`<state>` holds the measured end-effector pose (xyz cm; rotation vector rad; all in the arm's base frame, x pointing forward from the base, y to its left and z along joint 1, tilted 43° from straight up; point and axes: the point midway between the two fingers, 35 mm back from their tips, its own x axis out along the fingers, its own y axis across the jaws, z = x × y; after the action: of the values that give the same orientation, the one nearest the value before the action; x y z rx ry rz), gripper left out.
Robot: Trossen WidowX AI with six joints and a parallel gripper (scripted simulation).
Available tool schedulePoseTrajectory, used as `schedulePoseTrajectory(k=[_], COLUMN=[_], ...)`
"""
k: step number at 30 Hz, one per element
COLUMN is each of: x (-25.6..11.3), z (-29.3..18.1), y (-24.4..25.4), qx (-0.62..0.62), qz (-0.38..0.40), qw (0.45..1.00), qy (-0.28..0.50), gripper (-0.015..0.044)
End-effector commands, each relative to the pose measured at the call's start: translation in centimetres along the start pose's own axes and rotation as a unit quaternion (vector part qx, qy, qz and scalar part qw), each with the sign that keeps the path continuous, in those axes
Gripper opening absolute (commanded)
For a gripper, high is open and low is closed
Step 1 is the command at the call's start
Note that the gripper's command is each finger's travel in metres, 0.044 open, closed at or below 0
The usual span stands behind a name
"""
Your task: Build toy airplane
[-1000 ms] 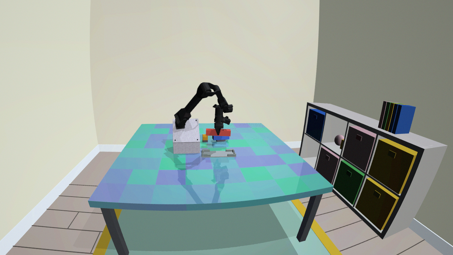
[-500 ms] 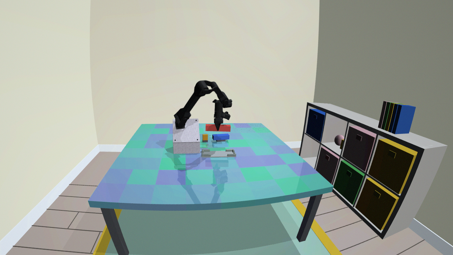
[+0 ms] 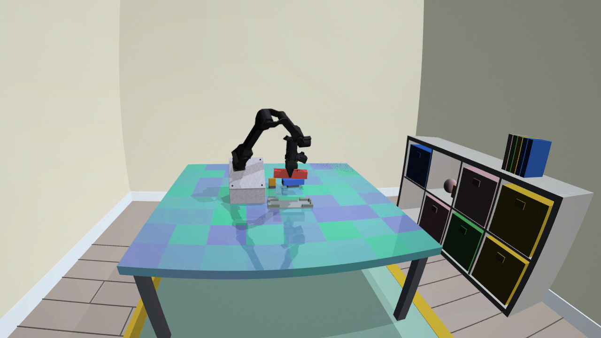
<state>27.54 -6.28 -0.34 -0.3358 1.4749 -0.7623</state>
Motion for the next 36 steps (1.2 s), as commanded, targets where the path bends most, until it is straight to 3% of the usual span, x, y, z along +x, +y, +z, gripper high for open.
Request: schedulePoseTrajectory(k=[1, 36], x=[0.3, 4.4], z=[0.2, -0.9], y=[-1.2, -11.3], qx=[-0.006, -0.059], qz=[0.003, -0.018], qw=[1.000, 0.998], qy=[-0.004, -0.009], gripper=[0.0000, 0.0000])
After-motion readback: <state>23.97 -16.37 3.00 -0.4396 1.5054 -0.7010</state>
